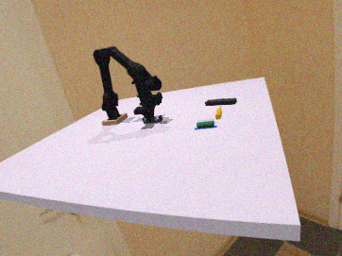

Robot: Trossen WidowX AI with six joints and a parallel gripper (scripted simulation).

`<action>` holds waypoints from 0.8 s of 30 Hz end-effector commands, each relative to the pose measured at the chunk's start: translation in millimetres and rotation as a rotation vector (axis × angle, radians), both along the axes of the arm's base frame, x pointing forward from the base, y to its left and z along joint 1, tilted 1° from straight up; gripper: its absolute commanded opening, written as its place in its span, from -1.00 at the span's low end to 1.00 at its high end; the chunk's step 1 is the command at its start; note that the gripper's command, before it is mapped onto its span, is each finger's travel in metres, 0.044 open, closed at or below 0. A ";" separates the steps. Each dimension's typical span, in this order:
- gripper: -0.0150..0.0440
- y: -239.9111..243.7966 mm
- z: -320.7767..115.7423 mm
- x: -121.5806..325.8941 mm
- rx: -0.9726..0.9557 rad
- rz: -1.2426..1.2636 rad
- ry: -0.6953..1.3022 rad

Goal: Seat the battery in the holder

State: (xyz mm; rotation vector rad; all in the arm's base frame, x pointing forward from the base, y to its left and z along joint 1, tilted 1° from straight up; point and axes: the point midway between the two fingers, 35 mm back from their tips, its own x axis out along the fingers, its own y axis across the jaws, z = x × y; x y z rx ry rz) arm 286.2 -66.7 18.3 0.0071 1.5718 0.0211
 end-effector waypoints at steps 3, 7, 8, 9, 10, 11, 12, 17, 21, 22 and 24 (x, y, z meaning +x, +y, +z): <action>0.09 0.3 6.7 -0.1 0.000 0.001 0.001; 0.09 0.4 14.5 0.0 0.001 0.000 0.000; 0.09 0.4 14.9 0.0 0.001 0.000 0.000; 0.09 0.4 14.9 0.0 0.001 0.000 0.000; 0.09 0.4 14.9 0.0 0.001 0.000 0.000; 0.18 0.6 13.4 -1.5 0.001 0.001 0.005; 0.27 0.6 17.3 -1.0 0.001 0.001 0.005; 0.71 1.1 58.2 0.6 0.001 0.000 0.002; 1.00 2.6 86.6 -2.3 0.001 0.000 0.000; 1.00 2.7 88.0 -2.7 0.001 0.000 0.000; 1.00 2.7 88.0 -2.7 0.001 0.000 0.000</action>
